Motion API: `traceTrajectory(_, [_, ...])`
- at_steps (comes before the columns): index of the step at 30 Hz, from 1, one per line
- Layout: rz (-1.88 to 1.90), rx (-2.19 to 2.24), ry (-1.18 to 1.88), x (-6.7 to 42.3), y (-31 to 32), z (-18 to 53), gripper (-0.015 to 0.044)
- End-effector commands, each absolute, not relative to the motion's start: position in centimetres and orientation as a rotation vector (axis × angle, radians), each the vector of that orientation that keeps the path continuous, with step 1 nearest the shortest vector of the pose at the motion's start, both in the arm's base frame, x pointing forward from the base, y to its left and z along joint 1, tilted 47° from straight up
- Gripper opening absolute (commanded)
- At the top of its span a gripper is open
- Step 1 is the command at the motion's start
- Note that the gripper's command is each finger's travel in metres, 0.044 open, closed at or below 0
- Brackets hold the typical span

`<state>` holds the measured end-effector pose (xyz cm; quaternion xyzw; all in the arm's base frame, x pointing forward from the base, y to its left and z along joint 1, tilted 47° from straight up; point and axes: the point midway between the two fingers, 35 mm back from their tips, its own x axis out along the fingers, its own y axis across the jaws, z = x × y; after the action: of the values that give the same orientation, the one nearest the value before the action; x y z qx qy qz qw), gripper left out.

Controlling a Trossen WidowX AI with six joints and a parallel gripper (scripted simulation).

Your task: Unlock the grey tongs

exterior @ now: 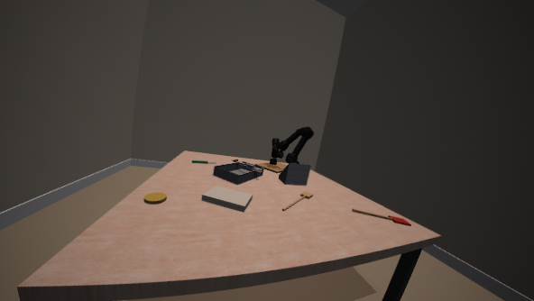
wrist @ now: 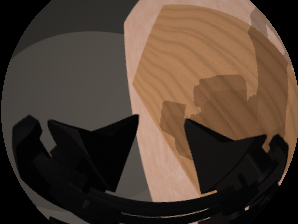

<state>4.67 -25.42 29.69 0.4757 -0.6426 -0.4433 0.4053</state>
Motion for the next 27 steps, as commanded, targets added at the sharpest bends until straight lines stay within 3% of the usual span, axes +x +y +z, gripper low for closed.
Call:
traceTrajectory(1, [-1.163,1.219,-1.322,9.4,-25.9,30.1,0.026])
traceTrajectory(14, [-1.17,1.071,-0.502,22.0,-23.2,27.9,0.026])
traceTrajectory(27, [-0.829,0.581,0.491,33.7,-11.5,21.1,0.026])
